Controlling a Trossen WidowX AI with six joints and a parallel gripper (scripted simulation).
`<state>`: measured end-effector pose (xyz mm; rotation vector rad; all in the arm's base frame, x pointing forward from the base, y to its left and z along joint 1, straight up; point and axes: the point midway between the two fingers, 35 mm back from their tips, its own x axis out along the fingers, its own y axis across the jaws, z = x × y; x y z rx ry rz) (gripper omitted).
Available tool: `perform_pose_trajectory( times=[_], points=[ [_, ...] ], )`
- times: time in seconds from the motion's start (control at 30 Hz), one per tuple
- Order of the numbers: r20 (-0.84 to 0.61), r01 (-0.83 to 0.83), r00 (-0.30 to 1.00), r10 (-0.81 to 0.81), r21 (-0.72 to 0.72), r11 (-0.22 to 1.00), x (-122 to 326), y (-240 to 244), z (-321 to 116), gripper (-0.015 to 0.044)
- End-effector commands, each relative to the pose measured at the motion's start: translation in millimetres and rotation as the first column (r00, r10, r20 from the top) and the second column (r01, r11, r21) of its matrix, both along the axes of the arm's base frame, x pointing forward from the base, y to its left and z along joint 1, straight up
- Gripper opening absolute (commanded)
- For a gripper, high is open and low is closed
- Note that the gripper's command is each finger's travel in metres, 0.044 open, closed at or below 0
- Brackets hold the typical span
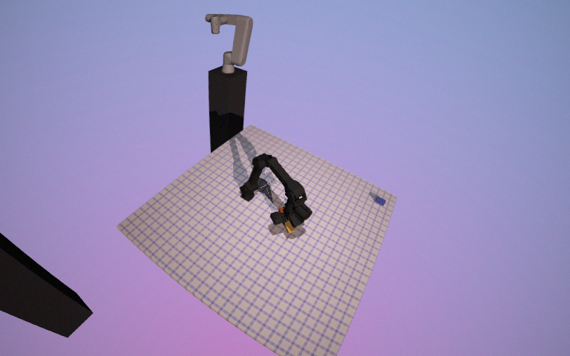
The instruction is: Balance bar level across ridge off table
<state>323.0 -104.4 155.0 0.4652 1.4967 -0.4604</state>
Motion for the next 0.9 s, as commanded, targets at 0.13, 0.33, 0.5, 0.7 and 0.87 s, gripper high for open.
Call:
perform_pose_trajectory(
  times=[0.13,0.33,0.5,0.7,0.87],
  points=[
    [0.009,-0.164,0.986,0.164,-0.011,0.986,1,18,7,0.0000],
    [0.006,-0.370,0.929,0.370,-0.015,0.929,2,41,7,0.0000],
    [0.004,-0.523,0.852,0.523,-0.018,0.852,2,61,7,0.0000],
    [0.000,-0.680,0.733,0.680,-0.021,0.733,2,84,7,0.0000],
    [-0.002,-0.786,0.618,0.786,-0.023,0.618,0,104,7,0.0000]
  ],
)
